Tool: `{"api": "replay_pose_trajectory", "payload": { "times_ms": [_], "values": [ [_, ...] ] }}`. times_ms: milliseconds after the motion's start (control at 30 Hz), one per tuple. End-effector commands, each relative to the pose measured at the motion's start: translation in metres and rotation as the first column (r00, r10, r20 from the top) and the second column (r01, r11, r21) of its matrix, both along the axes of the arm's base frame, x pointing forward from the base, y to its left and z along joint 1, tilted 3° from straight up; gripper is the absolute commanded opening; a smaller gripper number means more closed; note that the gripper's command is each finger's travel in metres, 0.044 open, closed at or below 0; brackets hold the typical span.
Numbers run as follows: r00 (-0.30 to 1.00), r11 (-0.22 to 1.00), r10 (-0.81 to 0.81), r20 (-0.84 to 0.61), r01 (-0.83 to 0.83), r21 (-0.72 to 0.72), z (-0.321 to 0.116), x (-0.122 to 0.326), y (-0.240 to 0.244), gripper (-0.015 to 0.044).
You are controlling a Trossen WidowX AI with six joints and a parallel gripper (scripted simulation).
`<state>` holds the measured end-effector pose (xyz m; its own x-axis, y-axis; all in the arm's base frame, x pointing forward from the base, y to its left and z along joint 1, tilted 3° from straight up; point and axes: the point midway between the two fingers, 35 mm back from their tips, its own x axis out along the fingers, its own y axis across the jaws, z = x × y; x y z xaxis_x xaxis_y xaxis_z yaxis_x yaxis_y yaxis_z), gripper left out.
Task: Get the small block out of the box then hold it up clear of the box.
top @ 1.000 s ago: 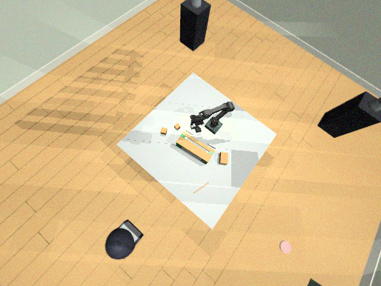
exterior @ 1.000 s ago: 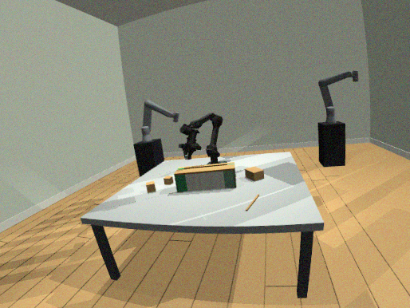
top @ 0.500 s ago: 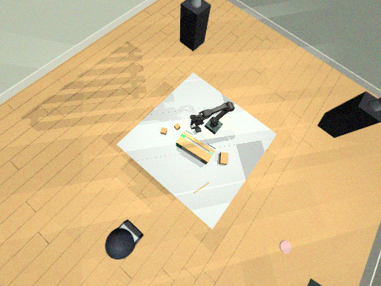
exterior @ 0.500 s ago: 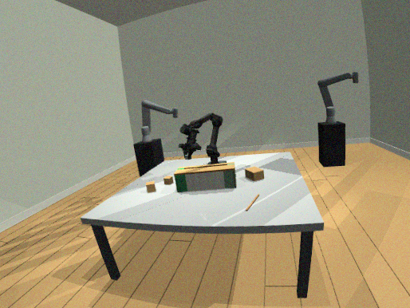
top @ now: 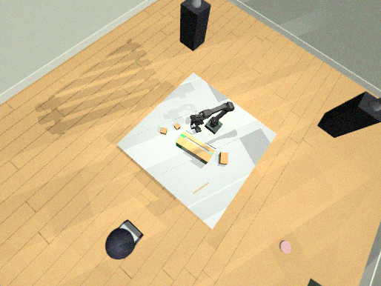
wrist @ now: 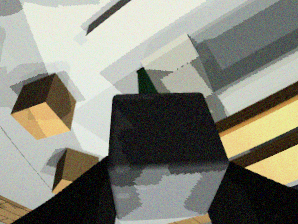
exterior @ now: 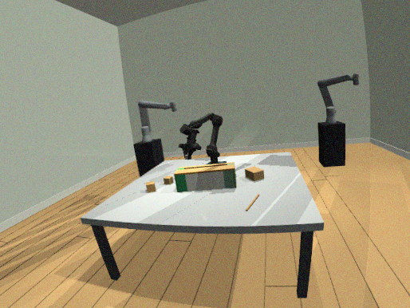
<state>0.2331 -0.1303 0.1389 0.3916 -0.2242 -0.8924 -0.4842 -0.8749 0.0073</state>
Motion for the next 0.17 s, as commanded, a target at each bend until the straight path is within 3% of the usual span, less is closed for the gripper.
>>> {"api": "replay_pose_trajectory", "payload": {
  "times_ms": [0, 133],
  "values": [
    [1.000, 1.000, -0.006, -0.003, 0.006, -0.002, 0.0001, -0.0007, -0.0004, 0.0000],
    [1.000, 1.000, -0.006, -0.003, 0.006, -0.002, 0.0001, -0.0007, -0.0004, 0.0000]
  ]
}}
